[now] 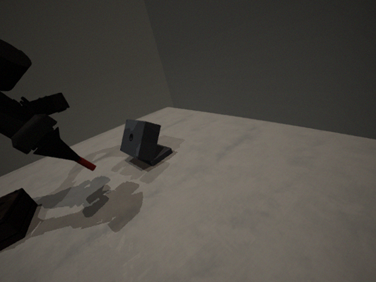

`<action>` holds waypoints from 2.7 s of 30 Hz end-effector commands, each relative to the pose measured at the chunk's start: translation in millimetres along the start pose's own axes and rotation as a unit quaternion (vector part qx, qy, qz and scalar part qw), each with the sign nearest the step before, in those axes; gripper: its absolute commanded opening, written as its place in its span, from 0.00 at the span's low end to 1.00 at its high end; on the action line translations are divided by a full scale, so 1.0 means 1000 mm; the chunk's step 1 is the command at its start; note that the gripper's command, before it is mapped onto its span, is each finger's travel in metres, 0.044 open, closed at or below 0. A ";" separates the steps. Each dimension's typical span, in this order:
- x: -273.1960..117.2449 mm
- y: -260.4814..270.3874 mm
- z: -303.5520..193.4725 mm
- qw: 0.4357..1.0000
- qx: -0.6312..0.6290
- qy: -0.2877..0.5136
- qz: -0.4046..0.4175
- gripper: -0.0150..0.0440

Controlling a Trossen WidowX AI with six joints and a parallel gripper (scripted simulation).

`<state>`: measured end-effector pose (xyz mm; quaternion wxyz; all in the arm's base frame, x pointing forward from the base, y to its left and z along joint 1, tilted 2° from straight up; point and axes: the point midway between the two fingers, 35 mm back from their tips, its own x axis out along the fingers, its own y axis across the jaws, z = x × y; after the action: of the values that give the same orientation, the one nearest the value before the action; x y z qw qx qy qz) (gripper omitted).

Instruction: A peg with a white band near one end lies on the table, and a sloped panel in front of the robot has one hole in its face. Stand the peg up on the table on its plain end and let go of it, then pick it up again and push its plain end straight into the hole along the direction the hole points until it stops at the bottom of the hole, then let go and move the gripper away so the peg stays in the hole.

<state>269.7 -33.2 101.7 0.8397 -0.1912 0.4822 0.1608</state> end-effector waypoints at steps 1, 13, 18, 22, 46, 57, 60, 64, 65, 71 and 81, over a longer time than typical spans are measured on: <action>-0.001 0.004 0.005 1.000 0.009 -0.022 -0.002 0.25; -0.002 0.015 0.019 0.997 0.027 -0.075 -0.003 0.25; -0.003 0.019 0.024 0.995 0.034 -0.097 -0.002 0.25; -0.004 0.023 0.028 0.993 0.040 -0.115 0.000 0.25; -0.012 0.045 0.049 0.976 0.066 -0.206 0.021 0.25; -0.004 0.046 0.056 0.975 0.067 -0.213 0.023 0.25; -0.001 0.047 0.059 0.974 0.068 -0.215 0.024 0.25; 0.002 0.047 0.062 0.973 0.068 -0.217 0.025 0.25; 0.003 0.047 0.062 0.973 0.069 -0.218 0.025 0.25; 0.008 0.049 0.066 0.972 0.069 -0.222 0.026 0.25; 0.016 0.051 0.073 0.970 0.071 -0.229 0.029 0.25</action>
<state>306.1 45.7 115.1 0.9333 -0.0786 0.2938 0.1910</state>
